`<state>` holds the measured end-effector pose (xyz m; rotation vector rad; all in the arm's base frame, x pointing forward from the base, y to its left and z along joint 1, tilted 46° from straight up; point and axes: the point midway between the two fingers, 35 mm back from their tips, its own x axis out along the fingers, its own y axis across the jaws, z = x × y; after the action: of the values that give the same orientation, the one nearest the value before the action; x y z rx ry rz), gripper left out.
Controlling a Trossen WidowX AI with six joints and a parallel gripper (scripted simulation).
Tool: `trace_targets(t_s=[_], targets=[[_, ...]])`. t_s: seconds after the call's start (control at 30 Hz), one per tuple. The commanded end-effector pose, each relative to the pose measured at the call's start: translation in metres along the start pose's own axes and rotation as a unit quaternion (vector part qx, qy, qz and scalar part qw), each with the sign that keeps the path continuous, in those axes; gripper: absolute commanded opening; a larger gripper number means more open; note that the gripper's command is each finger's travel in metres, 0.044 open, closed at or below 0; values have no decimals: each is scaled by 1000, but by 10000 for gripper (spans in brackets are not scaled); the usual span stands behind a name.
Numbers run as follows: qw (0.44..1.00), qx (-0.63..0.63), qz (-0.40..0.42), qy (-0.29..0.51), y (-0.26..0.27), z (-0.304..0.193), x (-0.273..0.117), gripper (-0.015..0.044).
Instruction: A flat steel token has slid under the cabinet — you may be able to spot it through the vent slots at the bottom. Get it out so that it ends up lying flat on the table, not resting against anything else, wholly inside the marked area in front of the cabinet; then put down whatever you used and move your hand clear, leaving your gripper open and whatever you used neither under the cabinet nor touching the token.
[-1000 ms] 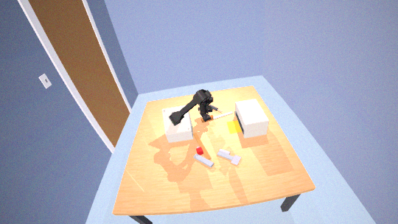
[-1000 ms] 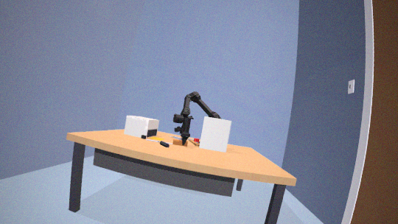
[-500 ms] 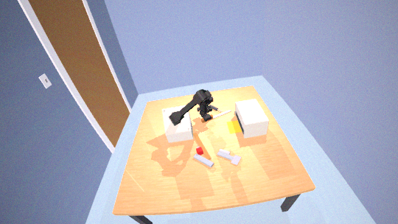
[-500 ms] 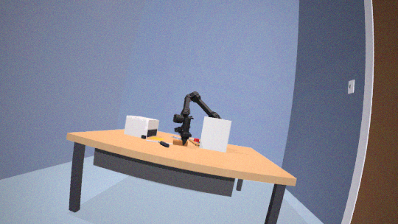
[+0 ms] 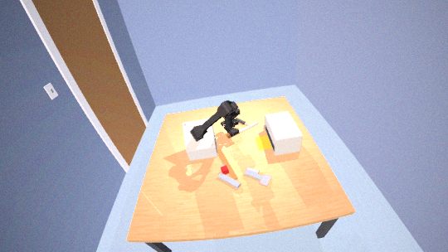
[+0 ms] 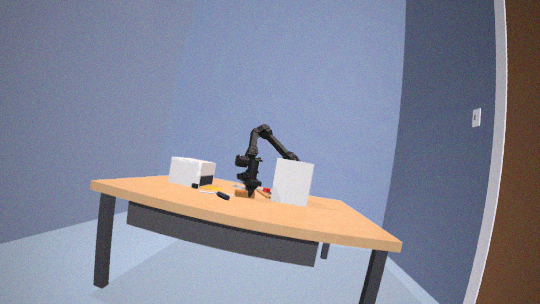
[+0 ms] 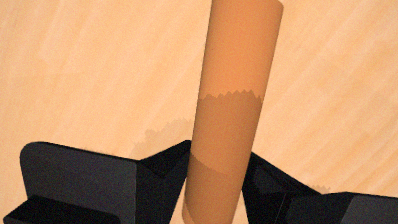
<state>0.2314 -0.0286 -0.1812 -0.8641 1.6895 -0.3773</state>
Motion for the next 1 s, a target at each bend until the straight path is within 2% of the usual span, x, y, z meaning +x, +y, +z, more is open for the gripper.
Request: trace_targets(t_s=[0.0, 0.97], targets=[[1000, -20, 0, -2, 1, 1, -1, 0], [998, -58, 0, -2, -27, -2, -1, 0]])
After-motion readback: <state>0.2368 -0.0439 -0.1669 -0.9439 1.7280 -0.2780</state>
